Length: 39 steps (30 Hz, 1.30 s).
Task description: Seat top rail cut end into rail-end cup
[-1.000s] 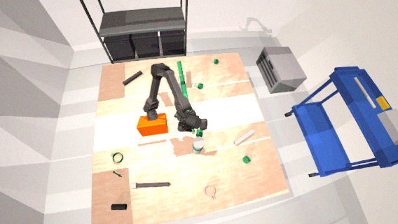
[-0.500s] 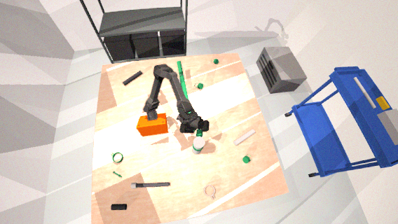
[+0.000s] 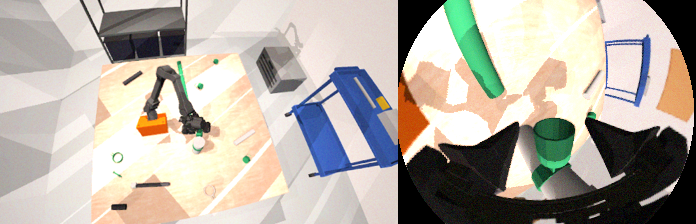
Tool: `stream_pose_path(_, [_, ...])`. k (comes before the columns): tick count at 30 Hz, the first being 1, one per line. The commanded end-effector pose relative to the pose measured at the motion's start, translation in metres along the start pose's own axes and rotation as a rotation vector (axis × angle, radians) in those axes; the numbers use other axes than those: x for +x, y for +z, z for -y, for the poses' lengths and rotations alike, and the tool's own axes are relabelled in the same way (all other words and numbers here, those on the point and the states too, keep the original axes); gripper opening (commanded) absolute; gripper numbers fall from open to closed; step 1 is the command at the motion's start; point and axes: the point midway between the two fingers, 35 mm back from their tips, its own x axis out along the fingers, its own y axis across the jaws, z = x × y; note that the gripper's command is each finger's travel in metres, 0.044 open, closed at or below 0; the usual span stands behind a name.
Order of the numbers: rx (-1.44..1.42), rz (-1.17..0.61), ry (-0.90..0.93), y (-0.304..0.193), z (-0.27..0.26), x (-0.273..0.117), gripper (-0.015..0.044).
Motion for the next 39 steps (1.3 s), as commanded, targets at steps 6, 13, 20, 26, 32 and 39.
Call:
stream_pose_path(6, [0.008,0.006,0.003,0.001,-0.003,0.009,0.0387])
stream_pose_path(13, [0.008,0.006,0.003,0.001,-0.003,0.009,0.0204])
stream_pose_path(20, [0.005,0.008,0.003,0.001,-0.003,0.009,0.0059])
stream_pose_path(26, [-0.034,0.030,0.003,0.001,-0.007,0.007,0.0000])
stream_pose_path(32, [-0.072,0.052,0.003,0.001,-0.010,0.005,0.0000])
stream_pose_path(39, [-0.114,0.076,0.003,0.000,-0.014,0.003,0.0000])
